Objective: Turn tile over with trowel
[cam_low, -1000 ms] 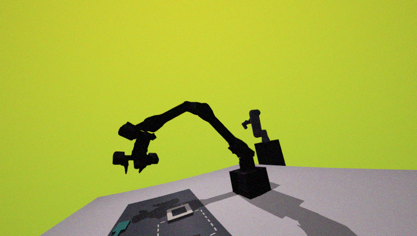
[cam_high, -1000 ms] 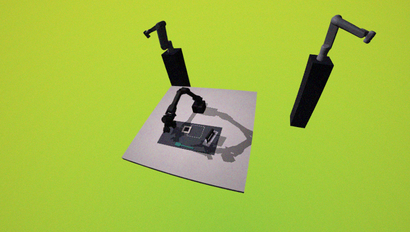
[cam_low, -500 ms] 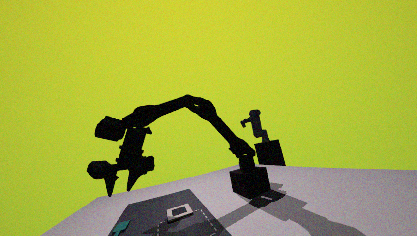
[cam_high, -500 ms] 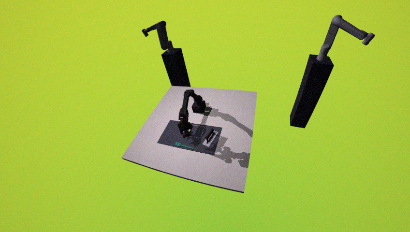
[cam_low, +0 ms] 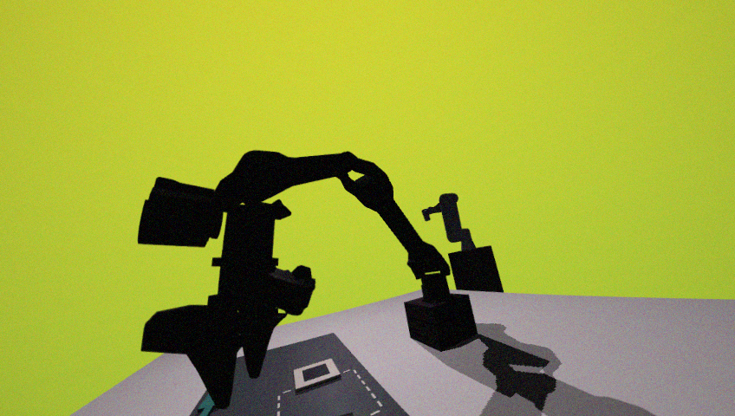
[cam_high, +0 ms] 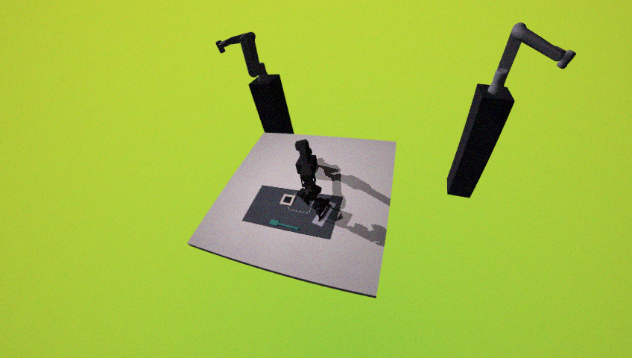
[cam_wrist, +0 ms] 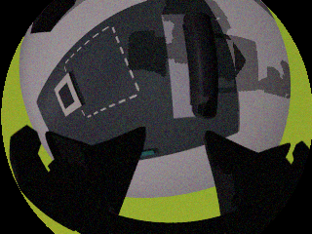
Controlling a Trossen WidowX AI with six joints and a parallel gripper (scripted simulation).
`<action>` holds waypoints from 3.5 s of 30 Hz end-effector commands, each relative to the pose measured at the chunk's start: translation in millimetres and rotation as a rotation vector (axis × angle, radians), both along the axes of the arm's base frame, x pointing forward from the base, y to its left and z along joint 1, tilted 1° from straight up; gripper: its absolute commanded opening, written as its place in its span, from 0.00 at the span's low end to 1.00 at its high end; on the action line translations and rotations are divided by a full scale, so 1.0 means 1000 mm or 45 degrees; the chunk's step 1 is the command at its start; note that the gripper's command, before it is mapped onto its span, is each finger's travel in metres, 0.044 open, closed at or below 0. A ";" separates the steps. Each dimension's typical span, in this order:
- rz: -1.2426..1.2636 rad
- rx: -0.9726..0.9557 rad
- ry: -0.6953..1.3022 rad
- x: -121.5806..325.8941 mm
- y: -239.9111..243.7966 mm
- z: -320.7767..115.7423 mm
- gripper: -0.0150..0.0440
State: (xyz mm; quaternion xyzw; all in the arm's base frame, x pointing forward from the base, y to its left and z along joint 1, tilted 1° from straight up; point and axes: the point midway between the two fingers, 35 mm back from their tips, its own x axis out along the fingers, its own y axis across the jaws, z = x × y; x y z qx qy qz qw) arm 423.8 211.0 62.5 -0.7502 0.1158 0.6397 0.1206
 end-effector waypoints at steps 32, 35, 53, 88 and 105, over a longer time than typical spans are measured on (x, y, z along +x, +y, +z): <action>0.191 0.016 0.161 -0.045 0.052 -0.045 0.71; 0.191 0.016 0.161 -0.045 0.052 -0.050 0.71; 0.191 0.016 0.161 -0.045 0.052 -0.052 0.47; -0.608 0.090 0.153 -0.045 0.052 -0.052 0.47; -1.240 0.147 0.140 -0.045 0.052 -0.052 0.47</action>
